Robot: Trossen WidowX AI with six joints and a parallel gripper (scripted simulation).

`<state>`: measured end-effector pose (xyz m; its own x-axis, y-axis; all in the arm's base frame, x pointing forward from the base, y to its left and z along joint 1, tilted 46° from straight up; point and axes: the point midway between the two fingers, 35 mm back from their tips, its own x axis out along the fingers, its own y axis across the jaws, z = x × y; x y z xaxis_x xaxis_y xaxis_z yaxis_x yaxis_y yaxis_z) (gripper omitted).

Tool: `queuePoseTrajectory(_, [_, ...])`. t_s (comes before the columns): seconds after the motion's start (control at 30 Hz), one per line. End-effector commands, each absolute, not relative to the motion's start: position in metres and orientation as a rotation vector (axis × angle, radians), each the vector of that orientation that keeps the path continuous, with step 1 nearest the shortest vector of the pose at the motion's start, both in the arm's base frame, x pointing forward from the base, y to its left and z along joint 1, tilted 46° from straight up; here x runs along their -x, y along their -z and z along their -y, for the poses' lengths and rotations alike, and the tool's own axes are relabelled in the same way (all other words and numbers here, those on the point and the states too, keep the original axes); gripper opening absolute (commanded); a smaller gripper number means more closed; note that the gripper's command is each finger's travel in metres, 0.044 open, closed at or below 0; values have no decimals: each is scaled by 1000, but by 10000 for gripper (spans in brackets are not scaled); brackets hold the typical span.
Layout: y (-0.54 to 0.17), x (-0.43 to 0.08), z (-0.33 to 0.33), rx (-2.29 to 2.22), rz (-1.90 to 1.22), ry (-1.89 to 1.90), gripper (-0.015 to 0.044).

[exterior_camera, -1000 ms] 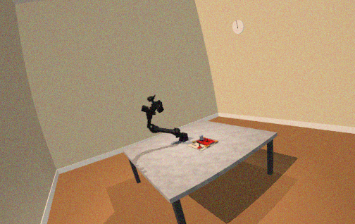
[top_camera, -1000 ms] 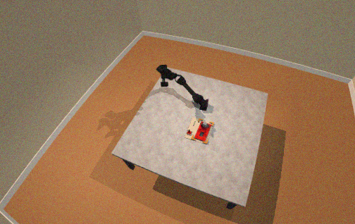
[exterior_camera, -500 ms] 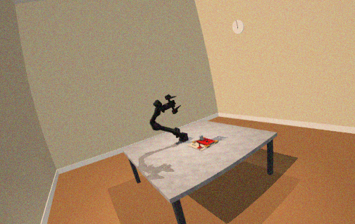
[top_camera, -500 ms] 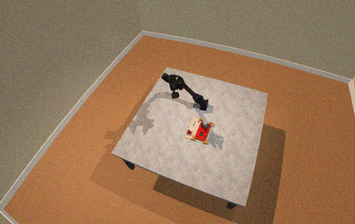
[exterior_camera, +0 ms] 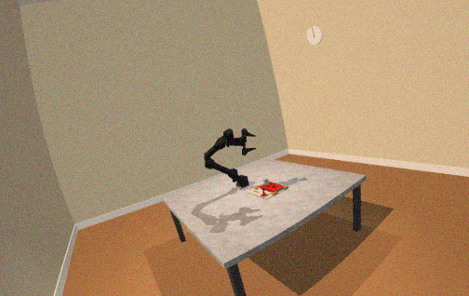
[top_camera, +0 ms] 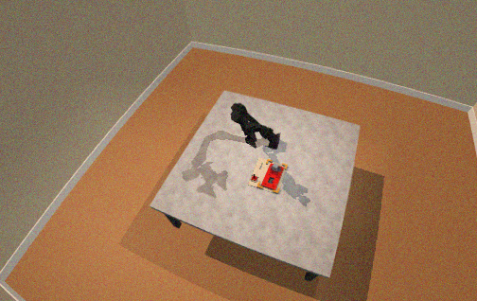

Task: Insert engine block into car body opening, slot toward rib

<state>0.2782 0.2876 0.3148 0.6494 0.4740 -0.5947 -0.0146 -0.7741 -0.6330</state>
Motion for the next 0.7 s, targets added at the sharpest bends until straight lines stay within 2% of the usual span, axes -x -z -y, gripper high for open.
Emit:
queuePoseTrajectory(0.0, [-273,-281,-289,2292,220,-1171,440])
queuePoseTrajectory(0.67, [-120,-258,-252,2459,-462,-1651,440])
